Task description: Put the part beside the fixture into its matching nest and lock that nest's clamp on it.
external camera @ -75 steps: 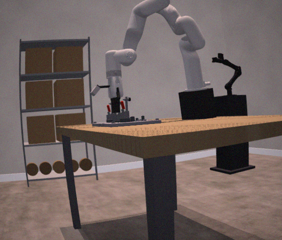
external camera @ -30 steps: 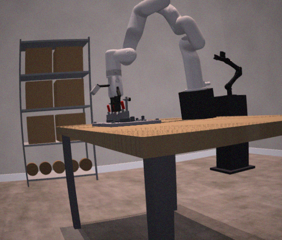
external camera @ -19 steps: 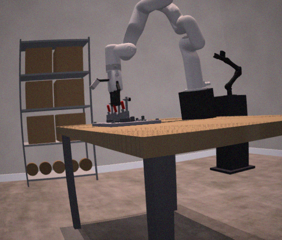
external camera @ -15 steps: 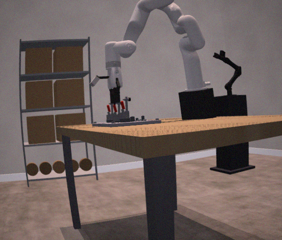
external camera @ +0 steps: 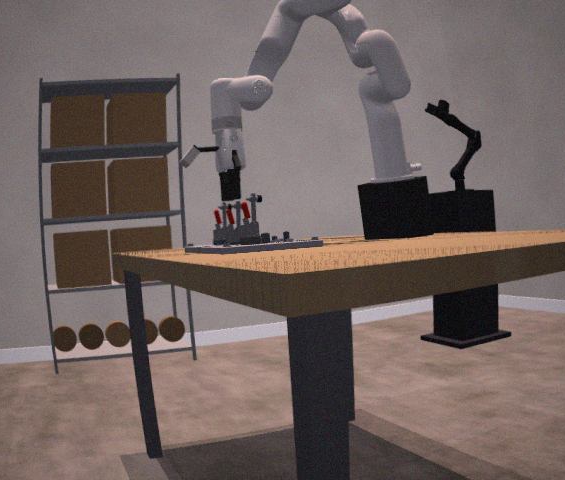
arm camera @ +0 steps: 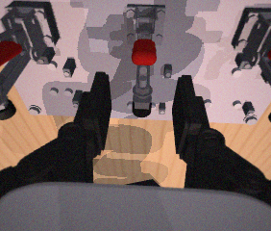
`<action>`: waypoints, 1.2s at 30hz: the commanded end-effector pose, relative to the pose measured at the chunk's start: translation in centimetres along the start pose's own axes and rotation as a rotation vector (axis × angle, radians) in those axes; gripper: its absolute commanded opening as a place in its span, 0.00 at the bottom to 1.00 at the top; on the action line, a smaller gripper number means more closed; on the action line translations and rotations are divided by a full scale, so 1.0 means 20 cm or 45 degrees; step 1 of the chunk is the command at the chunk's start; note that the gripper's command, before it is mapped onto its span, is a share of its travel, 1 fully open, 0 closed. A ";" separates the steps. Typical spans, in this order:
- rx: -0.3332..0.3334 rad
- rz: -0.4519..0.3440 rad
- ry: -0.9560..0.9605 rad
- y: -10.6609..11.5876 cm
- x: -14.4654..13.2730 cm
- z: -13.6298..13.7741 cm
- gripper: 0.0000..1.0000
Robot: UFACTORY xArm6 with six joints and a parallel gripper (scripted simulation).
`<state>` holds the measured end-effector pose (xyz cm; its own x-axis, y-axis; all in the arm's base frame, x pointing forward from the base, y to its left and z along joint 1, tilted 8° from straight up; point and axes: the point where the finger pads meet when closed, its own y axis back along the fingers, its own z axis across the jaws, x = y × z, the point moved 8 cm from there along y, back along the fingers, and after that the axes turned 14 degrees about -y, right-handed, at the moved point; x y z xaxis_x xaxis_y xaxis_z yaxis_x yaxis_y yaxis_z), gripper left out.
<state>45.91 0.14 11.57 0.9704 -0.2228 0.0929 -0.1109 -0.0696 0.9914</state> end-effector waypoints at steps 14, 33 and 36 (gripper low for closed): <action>0.001 0.006 0.000 0.08 0.01 0.00 1.00; 0.001 0.006 0.000 0.37 0.01 0.00 1.00; 0.001 0.006 0.000 0.37 0.00 0.00 1.00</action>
<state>45.12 -0.36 18.63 0.9704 -0.2228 0.0934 -0.1114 -0.0696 0.9913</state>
